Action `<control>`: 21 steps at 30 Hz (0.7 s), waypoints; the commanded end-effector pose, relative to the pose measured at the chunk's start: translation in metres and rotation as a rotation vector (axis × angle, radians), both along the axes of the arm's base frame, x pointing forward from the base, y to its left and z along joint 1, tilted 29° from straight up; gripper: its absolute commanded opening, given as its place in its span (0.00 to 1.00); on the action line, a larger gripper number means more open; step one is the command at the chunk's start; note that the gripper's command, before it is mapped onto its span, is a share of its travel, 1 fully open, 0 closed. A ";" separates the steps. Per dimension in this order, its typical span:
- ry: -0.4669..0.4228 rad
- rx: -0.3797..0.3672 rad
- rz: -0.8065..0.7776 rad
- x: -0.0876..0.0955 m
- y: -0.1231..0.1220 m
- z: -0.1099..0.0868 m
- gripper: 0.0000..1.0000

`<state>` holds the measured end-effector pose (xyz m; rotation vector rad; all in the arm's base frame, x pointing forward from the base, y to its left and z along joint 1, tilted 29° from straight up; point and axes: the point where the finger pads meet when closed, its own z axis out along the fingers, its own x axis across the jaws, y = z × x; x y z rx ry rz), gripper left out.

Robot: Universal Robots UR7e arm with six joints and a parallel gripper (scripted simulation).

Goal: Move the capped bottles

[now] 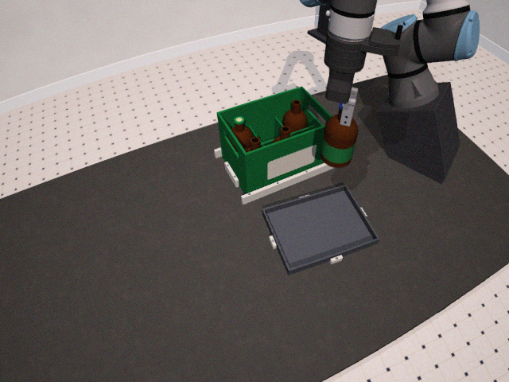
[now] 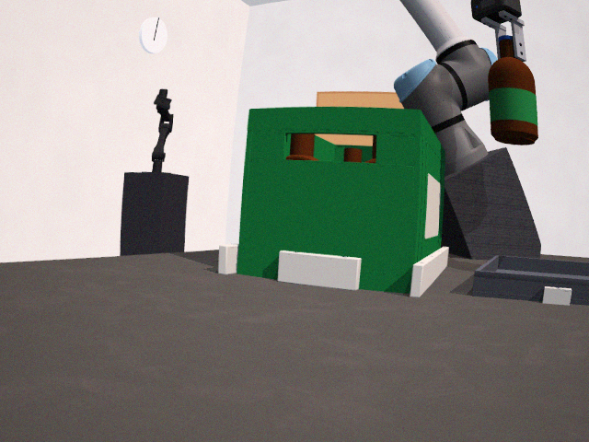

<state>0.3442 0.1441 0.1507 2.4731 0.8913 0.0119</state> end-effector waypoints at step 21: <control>-0.002 0.000 0.000 0.005 0.026 -0.012 0.00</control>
